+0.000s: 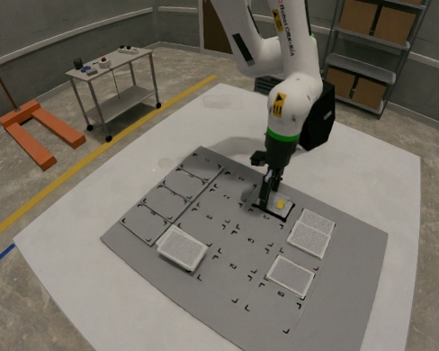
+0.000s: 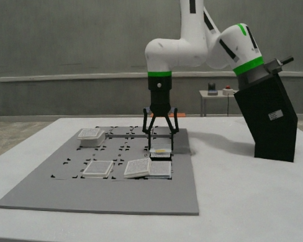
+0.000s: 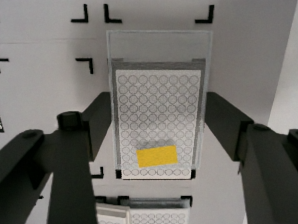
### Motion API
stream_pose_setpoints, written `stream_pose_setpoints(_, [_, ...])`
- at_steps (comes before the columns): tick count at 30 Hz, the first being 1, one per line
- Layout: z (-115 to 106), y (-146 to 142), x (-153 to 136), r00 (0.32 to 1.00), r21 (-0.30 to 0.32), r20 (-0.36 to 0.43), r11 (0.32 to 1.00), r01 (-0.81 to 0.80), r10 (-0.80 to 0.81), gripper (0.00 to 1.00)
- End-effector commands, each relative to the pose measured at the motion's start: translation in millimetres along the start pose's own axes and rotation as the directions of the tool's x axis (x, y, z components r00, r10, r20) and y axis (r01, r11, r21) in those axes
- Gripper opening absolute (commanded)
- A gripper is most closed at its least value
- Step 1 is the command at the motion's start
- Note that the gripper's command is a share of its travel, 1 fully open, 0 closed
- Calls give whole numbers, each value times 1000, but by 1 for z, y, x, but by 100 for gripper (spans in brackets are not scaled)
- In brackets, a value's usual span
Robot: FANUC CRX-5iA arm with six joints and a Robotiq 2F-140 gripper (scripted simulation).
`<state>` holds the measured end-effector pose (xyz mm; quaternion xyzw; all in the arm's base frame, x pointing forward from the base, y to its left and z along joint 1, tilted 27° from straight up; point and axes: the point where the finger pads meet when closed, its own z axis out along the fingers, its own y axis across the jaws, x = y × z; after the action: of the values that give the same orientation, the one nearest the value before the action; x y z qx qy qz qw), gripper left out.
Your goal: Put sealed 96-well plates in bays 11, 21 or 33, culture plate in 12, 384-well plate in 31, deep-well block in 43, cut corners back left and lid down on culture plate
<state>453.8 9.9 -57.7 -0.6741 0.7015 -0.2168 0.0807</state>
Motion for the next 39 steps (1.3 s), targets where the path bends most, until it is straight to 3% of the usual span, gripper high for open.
stream_pose_setpoints(1, [-1, -1, 0, 1000, 1, 0, 1000, 0, 0, 10])
stream_pose_setpoints(24, [-8, -1, 0, 1000, 1, 0, 1000, 0, 0, 10])
stream_pose_setpoints(39, [-28, -1, 0, 1000, 1, 0, 1000, 0, 0, 10])
